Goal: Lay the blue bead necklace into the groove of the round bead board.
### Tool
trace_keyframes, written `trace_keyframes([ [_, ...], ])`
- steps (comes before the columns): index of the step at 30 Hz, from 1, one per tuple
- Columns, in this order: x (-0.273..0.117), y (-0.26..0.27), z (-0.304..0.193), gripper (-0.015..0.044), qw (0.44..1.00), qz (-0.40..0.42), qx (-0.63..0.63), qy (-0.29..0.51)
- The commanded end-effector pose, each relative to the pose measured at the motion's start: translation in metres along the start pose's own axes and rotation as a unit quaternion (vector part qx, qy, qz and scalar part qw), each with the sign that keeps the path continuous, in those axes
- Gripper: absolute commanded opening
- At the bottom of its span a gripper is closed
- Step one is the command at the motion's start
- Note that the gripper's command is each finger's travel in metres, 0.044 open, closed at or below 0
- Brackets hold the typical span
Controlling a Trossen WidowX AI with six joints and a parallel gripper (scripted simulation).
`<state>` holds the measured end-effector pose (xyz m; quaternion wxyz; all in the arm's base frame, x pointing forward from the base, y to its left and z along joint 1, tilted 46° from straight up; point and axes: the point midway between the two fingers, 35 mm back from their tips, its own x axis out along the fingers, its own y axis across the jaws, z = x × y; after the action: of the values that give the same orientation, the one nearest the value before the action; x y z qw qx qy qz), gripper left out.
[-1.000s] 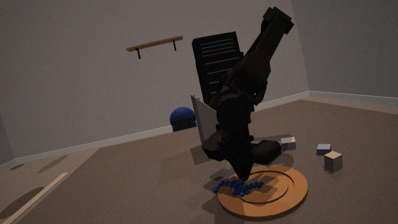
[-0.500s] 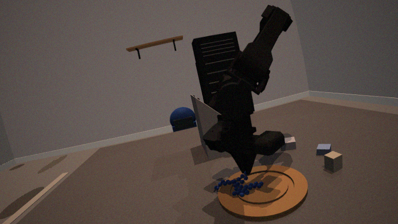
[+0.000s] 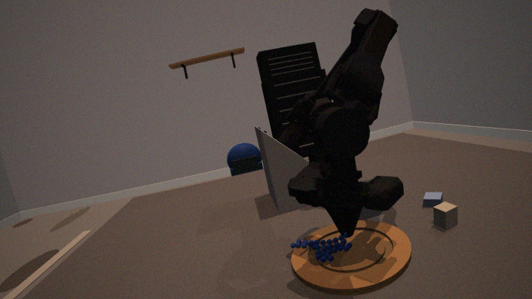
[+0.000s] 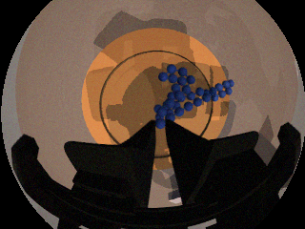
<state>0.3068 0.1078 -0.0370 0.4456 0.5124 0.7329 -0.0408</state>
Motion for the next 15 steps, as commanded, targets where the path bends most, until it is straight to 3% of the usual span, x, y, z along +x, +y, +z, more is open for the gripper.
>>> trace_keyframes([
  [1, 0.005, 0.002, 0.0, 0.0, 1.0, 0.002, 0.001, 0.001],
  [9, 0.018, 0.002, 0.0, 0.0, 1.0, 0.002, 0.001, 0.001],
  [15, 0.012, 0.004, 0.002, 0.0158, 1.0, 0.004, -0.003, -0.003],
])
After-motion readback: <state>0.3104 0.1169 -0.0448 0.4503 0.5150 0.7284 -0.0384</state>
